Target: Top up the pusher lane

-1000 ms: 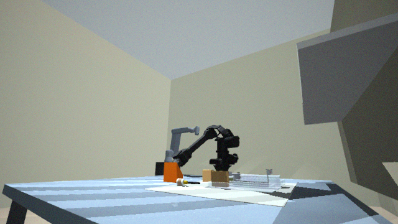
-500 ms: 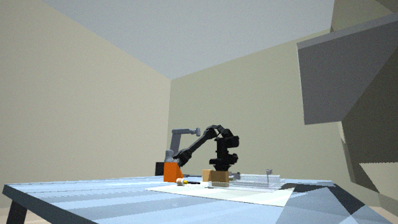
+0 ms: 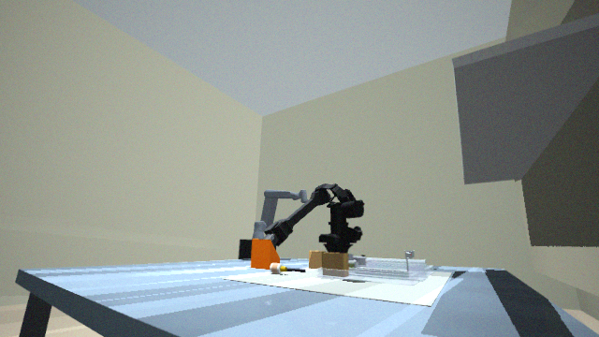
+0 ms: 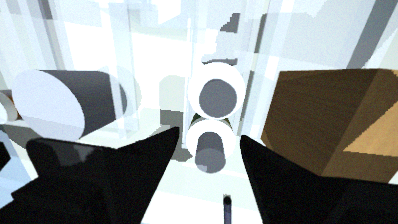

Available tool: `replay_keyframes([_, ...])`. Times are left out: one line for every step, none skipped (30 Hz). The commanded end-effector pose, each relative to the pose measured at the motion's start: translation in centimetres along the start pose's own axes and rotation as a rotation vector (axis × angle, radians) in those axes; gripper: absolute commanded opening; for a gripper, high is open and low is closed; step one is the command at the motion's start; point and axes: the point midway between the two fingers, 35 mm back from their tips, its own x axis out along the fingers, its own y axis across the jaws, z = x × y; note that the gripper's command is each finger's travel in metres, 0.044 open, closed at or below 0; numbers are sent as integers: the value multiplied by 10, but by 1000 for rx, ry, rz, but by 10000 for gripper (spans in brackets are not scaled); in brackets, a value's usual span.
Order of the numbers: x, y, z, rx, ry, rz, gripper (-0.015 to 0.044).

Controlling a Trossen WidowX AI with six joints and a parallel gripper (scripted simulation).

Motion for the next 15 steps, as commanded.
replay_keyframes([-10,-1,1,-5,-5,-3,286])
replay_keyframes([-13,-1,1,-5,-5,-3,286])
replay_keyframes([-16,-1,1,-5,-5,-3,286])
replay_keyframes([-18,-1,1,-5,-5,-3,286])
replay_keyframes([-19,-1,1,-5,-5,-3,286])
replay_keyframes([-19,-1,1,-5,-5,-3,286])
replay_keyframes([-19,-1,1,-5,-5,-3,286])
replay_keyframes([-19,-1,0,-5,-5,-3,286])
replay_keyframes([-19,-1,-1,-5,-5,-3,286])
replay_keyframes([-19,-1,-2,-5,-5,-3,286])
replay_keyframes([-19,-1,-4,-5,-5,-4,286])
replay_keyframes([-19,-1,-7,-5,-5,-4,286])
replay_keyframes([-20,-1,-10,-5,-4,-4,286])
replay_keyframes([-20,-1,-13,-4,-4,-4,286])
replay_keyframes([-20,-2,-16,-4,-4,-4,286])
